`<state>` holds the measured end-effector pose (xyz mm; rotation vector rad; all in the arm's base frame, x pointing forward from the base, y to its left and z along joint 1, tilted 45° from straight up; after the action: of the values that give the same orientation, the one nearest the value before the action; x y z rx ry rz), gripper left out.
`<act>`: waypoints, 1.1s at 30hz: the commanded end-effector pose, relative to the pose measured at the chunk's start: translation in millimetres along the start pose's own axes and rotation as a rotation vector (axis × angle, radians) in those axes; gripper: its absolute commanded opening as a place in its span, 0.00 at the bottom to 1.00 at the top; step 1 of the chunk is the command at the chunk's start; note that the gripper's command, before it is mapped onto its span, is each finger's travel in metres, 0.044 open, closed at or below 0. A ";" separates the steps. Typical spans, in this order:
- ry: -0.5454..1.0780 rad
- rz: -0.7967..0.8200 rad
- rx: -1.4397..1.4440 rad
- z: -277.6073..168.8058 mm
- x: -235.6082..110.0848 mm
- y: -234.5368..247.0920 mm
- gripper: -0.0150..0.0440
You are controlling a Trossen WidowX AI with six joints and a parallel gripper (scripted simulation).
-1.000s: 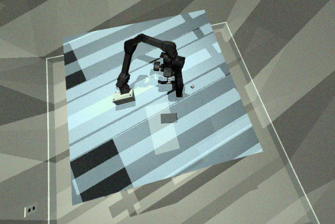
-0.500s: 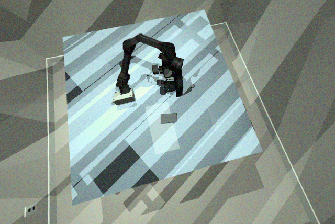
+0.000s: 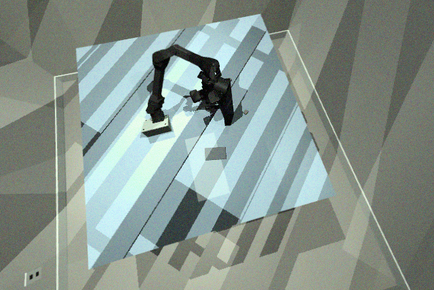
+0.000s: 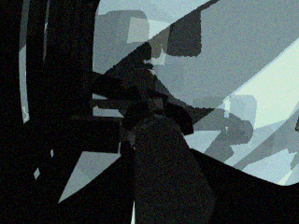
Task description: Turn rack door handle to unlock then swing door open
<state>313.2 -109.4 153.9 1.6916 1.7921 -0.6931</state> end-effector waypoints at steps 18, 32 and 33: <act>-0.008 0.006 -0.385 23.1 1.0 -30.5 0.30; -0.010 0.004 -0.603 44.9 1.0 -48.0 0.30; -0.010 0.004 -0.619 46.6 1.0 -49.0 0.30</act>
<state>268.8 -142.4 123.9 1.3233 1.7655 -0.1856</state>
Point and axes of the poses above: the point midway between the two fingers, 35 mm back from their tips, its own x axis out along the fingers, its own y axis across the jaws, z = x × y, the point moved 7 cm from there along -x, back along the fingers, and after that the axes turned 9 degrees about x, right-handed, at the moved point
